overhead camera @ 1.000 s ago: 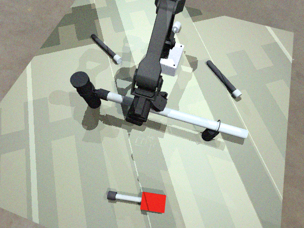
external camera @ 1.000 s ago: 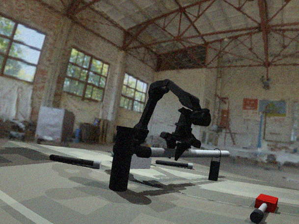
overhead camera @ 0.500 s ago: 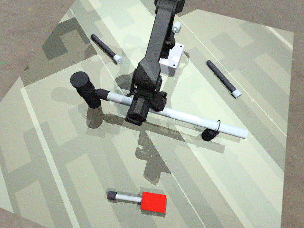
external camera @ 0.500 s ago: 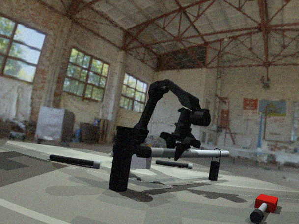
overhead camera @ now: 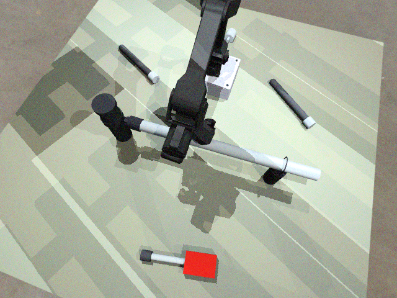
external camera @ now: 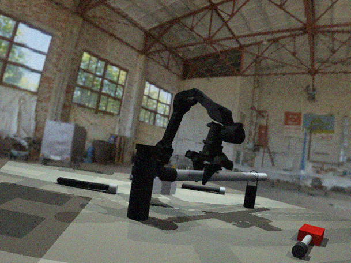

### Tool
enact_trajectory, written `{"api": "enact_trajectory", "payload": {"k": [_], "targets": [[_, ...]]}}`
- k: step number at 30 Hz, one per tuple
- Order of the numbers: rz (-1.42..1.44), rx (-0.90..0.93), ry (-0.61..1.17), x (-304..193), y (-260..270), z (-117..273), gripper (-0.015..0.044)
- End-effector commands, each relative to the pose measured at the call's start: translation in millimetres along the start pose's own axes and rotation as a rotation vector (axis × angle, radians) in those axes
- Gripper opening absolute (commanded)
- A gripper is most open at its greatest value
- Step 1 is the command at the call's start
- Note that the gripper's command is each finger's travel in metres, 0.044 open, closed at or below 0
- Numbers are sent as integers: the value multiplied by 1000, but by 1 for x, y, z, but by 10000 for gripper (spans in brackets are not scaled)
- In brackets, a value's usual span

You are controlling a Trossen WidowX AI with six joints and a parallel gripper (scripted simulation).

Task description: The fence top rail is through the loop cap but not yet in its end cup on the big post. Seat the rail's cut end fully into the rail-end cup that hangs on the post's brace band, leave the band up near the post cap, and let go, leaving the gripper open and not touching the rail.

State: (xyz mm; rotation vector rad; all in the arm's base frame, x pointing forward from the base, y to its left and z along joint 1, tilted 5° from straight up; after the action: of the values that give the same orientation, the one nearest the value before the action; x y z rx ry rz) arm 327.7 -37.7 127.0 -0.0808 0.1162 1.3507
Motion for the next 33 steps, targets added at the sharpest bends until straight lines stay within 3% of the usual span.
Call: {"api": "enact_trajectory", "payload": {"k": [1,33], "targets": [[-1,-7,11,-6,-2,1,0],[-2,-7,12,-23,-5,-1,0]]}}
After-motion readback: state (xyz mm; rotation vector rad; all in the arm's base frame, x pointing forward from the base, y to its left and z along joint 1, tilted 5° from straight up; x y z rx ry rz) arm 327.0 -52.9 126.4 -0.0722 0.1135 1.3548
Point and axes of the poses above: the point midway between the two fingers, 35 mm back from their tips, its own z axis back along the fingers, its own y axis across the jaws, x = y × z, the point moved 6 cm from there along z, back along the fingers, and after that the axes turned 8 degrees about -z, right-handed, at the moved point
